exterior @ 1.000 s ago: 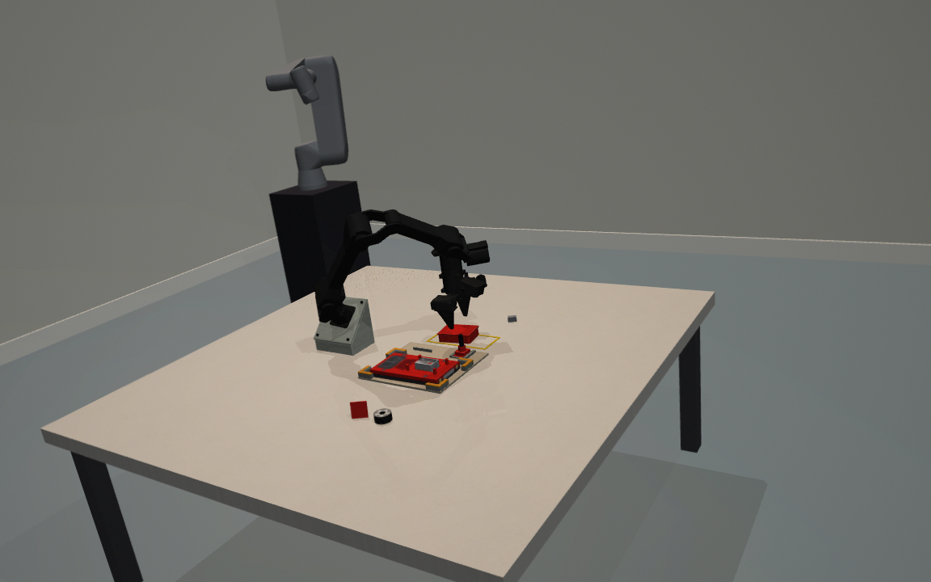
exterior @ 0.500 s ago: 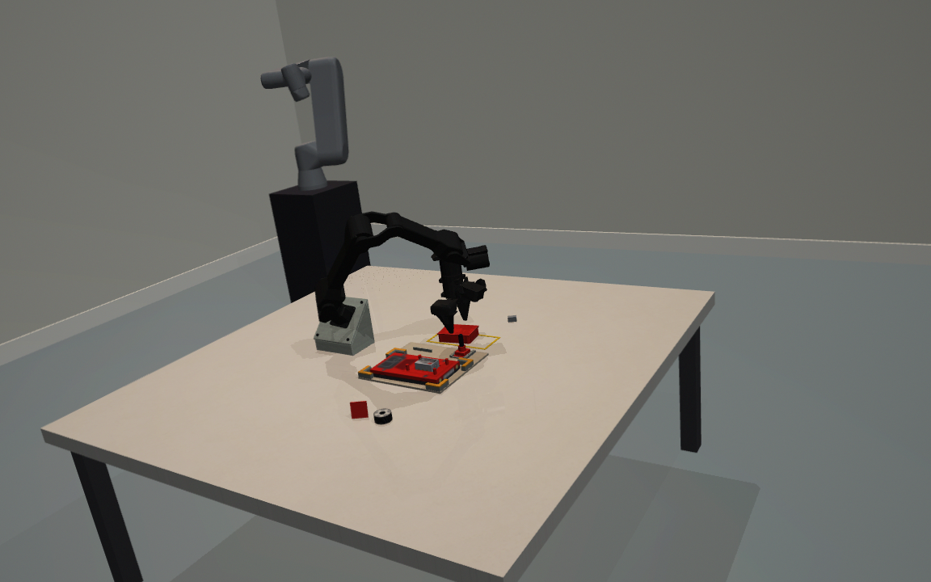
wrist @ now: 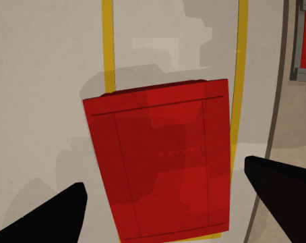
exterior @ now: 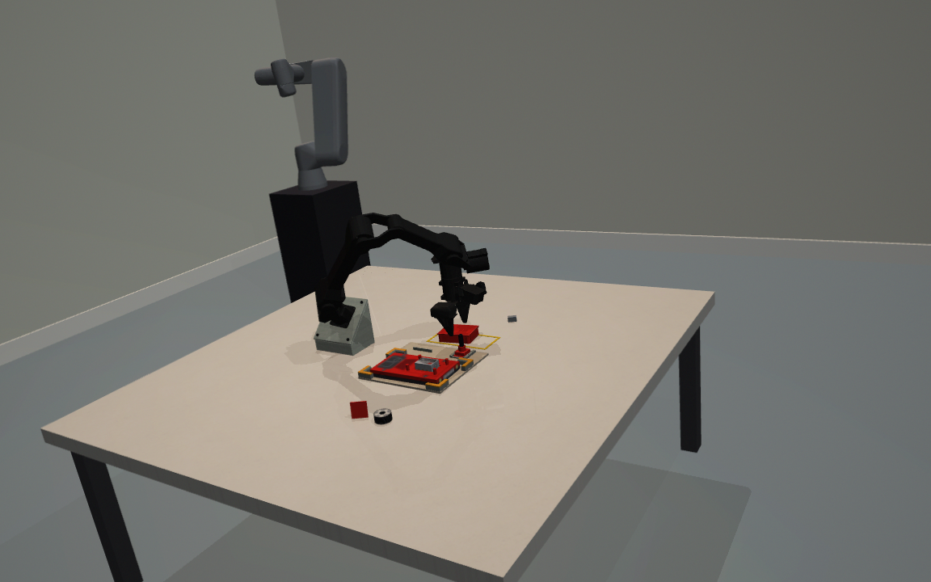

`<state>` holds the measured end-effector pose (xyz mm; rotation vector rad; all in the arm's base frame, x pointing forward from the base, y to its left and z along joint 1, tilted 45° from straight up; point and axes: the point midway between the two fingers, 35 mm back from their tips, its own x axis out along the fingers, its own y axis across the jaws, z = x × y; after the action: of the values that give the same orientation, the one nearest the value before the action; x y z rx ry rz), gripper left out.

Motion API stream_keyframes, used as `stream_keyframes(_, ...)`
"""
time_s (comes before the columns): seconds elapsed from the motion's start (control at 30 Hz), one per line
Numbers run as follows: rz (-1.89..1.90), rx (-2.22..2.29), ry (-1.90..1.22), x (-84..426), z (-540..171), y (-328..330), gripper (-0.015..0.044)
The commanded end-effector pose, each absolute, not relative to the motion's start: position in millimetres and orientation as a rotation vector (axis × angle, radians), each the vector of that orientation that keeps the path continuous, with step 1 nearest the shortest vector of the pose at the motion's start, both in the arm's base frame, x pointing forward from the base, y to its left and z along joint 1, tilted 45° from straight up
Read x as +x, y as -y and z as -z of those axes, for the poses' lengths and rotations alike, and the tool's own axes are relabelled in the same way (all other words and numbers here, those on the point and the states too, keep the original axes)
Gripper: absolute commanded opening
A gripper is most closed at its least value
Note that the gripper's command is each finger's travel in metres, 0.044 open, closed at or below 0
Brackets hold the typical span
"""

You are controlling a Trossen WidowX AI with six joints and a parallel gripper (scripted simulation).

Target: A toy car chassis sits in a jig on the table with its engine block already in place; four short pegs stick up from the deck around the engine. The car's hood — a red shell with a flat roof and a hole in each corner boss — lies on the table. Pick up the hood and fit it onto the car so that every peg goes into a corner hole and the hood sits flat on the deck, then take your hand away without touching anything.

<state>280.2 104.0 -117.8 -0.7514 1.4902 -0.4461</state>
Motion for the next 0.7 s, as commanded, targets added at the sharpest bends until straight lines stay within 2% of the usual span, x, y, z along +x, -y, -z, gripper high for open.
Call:
stream_keyframes(0.0, 0.447, -0.760, -1.488, 279.9, 119.2, -101.6, 0.0440)
stream_keyframes(0.67, 0.447, -0.760, -1.488, 280.6, 126.2, -94.6, 0.0440)
